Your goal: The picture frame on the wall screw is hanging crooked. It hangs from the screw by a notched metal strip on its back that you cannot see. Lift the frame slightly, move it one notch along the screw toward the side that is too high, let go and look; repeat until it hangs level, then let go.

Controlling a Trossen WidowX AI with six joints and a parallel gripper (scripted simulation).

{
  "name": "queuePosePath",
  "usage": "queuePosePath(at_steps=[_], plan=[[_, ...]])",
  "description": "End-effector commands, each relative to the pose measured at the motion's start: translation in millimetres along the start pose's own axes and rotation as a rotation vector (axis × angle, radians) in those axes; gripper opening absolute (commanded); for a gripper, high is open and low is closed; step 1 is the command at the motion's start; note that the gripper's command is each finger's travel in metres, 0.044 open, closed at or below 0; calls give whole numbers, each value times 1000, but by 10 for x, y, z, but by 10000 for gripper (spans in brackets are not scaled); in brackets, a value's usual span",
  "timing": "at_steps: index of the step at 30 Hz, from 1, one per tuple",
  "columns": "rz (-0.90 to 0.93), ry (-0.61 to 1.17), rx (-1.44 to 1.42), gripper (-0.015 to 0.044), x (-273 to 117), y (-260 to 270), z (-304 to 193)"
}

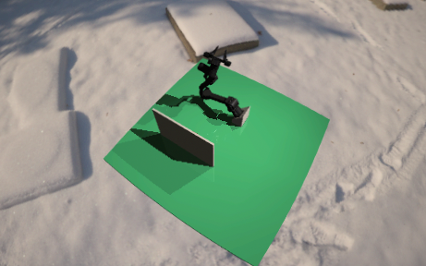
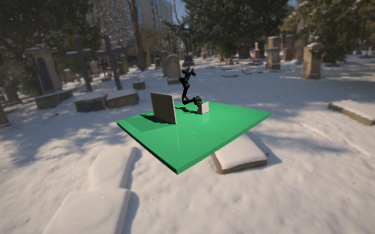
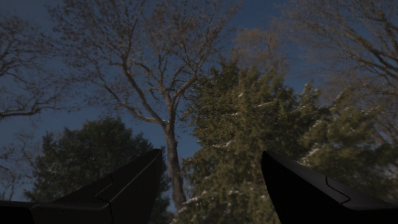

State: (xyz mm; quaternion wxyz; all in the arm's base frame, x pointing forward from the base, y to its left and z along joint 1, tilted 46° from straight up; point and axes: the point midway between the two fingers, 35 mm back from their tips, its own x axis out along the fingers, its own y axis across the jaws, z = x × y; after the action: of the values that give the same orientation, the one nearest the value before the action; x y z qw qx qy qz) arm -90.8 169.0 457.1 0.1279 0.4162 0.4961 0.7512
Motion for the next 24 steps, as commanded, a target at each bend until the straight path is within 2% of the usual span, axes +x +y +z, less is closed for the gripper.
queuePosePath(at_steps=[1, 8, 14, 19, 24], plan=[[-63, -299, -163, 260, -234, -175, 506], [-216, -755, -392, 260, -872, -342, 1196], [-409, -1138, -593, 260, -1626, -394, 1563], [-669, -1494, -765, 260, -2449, -388, 1657], [-1000, -1829, -870, 260, -3263, -354, 1469]])
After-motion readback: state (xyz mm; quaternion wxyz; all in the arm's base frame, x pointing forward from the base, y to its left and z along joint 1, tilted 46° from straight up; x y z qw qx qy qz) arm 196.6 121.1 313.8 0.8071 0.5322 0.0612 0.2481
